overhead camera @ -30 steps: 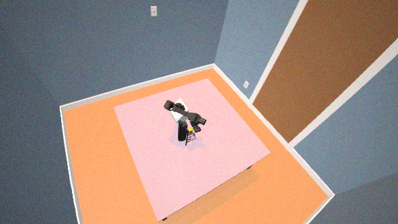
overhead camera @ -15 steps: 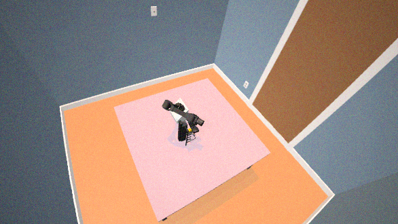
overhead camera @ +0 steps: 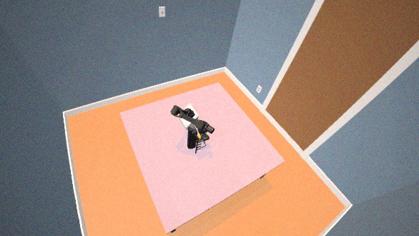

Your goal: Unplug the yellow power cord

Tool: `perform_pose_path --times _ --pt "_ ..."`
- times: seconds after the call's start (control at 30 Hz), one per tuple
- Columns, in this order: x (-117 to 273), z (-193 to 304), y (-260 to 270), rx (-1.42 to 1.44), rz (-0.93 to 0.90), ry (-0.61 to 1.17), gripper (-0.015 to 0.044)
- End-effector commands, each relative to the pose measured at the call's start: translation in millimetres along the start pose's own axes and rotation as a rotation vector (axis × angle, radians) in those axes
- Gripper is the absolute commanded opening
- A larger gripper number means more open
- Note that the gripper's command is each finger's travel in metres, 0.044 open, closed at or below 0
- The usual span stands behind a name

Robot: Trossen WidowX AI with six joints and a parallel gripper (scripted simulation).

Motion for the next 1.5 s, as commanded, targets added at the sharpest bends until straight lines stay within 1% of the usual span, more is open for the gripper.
perform_pose_path --times 0.0,0.07,0.37,0.4,1.47 --pt "0 0 0 0.0 0.0 0.0 0.0134" --pt "0 0 0 0.0 0.0 0.0 0.0081" --pt "0 0 0 0.0 0.0 0.0 0.0021" --pt "0 0 0 0.0 0.0 0.0 0.0" --pt "5 -49 5 0.005 -0.002 -0.003 0.0"
Point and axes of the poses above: the point midway between the two fingers, 35 mm back from their tips, its own x axis back along the fingers, its own y axis across the jaws, z = x × y, the point moved 2 cm from there along x, back along the fingers, and after that the axes turned 7 degrees about -x, right-handed, at the moved point
